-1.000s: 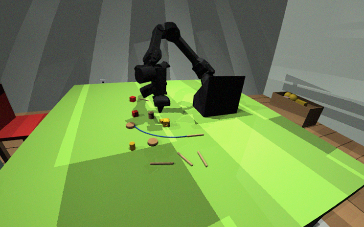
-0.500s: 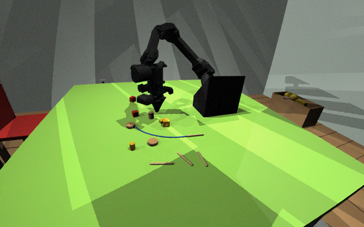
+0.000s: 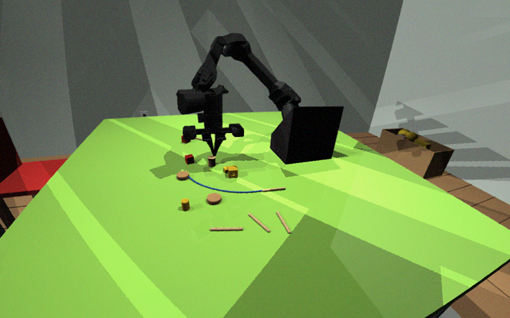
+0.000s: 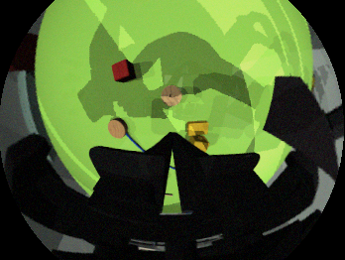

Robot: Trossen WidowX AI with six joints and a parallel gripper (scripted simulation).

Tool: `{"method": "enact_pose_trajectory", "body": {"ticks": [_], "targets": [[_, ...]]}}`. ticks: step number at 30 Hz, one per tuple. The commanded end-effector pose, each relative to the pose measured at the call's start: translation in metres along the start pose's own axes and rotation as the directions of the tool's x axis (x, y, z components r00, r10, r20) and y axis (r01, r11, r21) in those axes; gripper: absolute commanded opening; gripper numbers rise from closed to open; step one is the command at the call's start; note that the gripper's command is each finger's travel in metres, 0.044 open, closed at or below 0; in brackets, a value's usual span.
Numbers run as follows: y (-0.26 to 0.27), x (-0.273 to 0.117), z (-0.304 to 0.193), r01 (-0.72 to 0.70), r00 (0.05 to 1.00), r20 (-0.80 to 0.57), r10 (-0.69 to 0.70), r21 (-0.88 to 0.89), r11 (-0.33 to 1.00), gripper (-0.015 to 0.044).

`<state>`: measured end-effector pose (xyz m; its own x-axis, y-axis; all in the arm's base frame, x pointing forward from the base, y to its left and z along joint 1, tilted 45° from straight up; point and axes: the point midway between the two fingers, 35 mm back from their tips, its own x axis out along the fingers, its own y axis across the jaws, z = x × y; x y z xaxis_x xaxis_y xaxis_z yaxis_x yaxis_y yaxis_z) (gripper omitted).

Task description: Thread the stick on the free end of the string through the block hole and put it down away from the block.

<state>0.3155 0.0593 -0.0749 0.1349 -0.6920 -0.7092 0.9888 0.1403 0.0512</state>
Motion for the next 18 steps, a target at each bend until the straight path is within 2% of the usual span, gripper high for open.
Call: {"method": "enact_pose_trajectory", "body": {"ticks": [1,18], "targets": [[0.005,-0.001,0.003,-0.004,1.000,0.005,0.003,0.103,0.995,0.0000],[0.006,0.015,0.003,-0.004,1.000,0.004,0.004,0.102,0.995,0.0000]]}}
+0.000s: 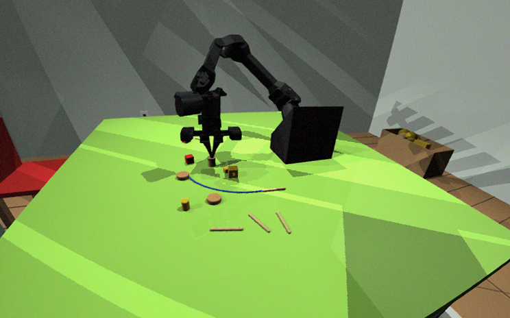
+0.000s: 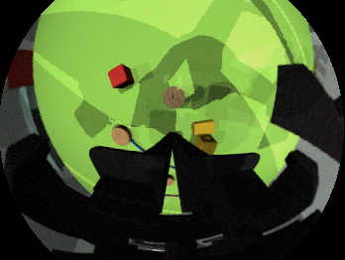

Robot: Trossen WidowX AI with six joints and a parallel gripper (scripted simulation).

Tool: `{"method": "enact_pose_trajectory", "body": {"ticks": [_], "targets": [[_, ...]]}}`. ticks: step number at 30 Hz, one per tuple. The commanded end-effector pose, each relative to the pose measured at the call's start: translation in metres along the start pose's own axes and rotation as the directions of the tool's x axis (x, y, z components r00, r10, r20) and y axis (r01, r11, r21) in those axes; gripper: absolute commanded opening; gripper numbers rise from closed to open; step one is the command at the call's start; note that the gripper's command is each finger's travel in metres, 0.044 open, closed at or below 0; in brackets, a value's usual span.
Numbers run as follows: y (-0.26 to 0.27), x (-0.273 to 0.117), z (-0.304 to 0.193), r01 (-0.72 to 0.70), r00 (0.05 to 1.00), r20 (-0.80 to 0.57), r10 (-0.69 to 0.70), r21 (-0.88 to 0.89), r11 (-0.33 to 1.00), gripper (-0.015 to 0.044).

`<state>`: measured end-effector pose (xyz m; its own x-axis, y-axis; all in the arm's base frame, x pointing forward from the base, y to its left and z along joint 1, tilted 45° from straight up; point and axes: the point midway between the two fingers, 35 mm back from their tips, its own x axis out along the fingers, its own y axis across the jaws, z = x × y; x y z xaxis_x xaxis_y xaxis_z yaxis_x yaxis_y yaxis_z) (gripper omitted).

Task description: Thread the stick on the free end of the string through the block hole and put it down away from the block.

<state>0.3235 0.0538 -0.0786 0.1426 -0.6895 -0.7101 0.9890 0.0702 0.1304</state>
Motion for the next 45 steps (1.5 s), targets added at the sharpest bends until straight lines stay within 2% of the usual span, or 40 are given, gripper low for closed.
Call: {"method": "enact_pose_trajectory", "body": {"ticks": [1,21,45], "targets": [[-0.001,0.009,0.001,0.004,1.000,0.007,-0.004,-0.003,1.000,0.0000],[-0.002,0.040,0.003,0.004,1.000,0.009,-0.004,-0.003,1.000,0.0000],[-0.034,0.040,0.000,0.005,1.000,0.007,-0.005,-0.004,1.000,0.0000]]}}
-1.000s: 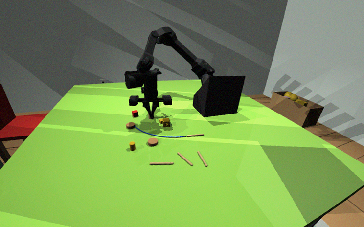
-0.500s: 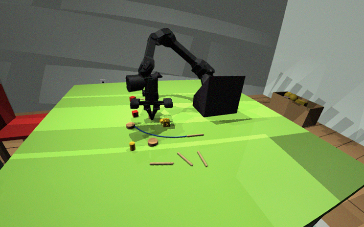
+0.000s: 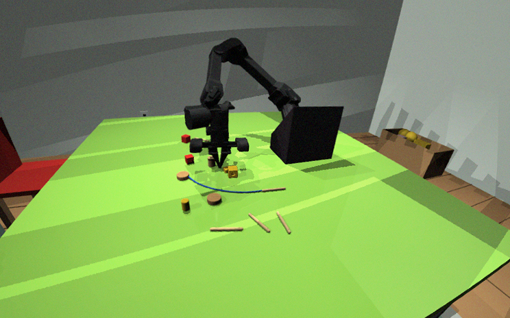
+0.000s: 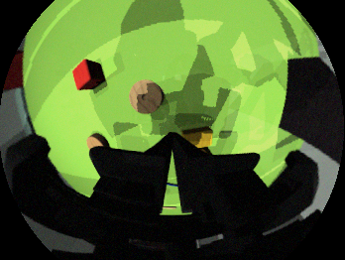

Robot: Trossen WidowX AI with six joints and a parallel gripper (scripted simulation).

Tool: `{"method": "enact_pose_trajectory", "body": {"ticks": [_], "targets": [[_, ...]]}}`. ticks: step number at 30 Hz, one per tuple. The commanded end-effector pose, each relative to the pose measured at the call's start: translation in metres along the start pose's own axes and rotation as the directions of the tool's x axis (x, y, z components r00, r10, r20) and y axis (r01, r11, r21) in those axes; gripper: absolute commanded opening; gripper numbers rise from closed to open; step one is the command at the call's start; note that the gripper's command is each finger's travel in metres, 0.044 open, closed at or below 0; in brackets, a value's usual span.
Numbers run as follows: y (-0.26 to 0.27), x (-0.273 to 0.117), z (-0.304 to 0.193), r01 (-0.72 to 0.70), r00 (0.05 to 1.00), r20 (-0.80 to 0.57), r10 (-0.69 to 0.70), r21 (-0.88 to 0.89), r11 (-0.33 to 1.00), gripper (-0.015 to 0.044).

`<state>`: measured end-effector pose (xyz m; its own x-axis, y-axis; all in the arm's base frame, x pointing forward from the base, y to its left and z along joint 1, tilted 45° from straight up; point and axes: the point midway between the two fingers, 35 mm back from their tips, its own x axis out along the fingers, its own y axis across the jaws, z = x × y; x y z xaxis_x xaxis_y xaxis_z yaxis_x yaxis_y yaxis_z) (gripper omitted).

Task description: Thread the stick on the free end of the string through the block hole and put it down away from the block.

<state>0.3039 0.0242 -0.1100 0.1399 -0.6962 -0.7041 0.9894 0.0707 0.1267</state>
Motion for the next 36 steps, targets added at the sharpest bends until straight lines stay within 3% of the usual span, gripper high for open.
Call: {"method": "enact_pose_trajectory", "body": {"ticks": [1,36], "targets": [[-0.010,0.000,-0.001,0.002,1.000,-0.002,-0.002,-0.001,1.000,0.0000],[-0.059,-0.010,0.001,0.004,1.000,-0.002,-0.004,-0.003,1.000,0.0000]]}}
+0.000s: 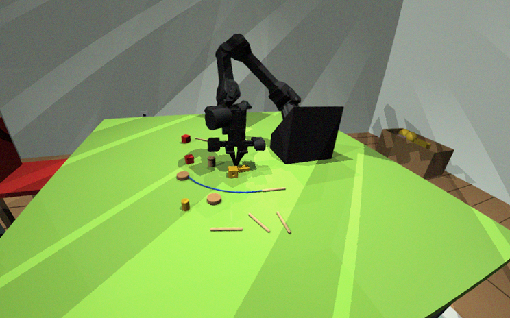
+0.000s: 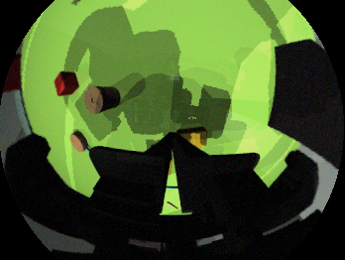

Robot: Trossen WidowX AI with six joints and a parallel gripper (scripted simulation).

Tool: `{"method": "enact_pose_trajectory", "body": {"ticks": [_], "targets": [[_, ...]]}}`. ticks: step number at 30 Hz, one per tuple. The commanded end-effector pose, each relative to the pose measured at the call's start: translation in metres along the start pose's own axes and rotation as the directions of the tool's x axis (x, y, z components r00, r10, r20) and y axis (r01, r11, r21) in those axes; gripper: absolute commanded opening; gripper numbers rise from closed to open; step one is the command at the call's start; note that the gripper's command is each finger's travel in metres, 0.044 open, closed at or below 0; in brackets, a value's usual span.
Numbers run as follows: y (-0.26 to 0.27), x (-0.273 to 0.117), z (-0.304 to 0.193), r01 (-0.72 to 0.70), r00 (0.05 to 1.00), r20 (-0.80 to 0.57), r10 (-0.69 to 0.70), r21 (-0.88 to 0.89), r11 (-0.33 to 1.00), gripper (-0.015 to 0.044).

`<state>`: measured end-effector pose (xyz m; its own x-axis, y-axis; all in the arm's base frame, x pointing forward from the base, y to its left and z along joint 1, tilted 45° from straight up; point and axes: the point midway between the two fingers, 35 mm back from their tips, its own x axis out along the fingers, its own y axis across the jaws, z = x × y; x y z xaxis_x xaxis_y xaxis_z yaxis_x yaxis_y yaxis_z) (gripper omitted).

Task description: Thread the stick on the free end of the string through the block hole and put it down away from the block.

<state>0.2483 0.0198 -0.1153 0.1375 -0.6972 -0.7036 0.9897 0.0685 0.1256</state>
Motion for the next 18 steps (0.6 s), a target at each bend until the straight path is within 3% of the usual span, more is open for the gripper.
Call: {"method": "enact_pose_trajectory", "body": {"ticks": [1,4,9,10,14,18], "targets": [[-0.003,-0.022,-0.001,0.002,1.000,-0.005,-0.002,-0.004,1.000,0.0000],[-0.004,-0.047,0.000,0.002,1.000,-0.004,-0.002,-0.003,1.000,0.0000],[-0.003,-0.037,-0.001,-0.004,1.000,-0.002,0.004,-0.009,1.000,0.0000],[-0.003,-0.037,-0.001,-0.004,1.000,-0.003,0.004,-0.027,1.000,0.0026],[-0.006,-0.039,-0.013,-0.008,1.000,-0.009,0.005,-0.377,0.926,0.0131],[-0.009,-0.042,-0.026,-0.015,1.000,-0.016,0.004,-0.731,0.682,0.0236]]}}
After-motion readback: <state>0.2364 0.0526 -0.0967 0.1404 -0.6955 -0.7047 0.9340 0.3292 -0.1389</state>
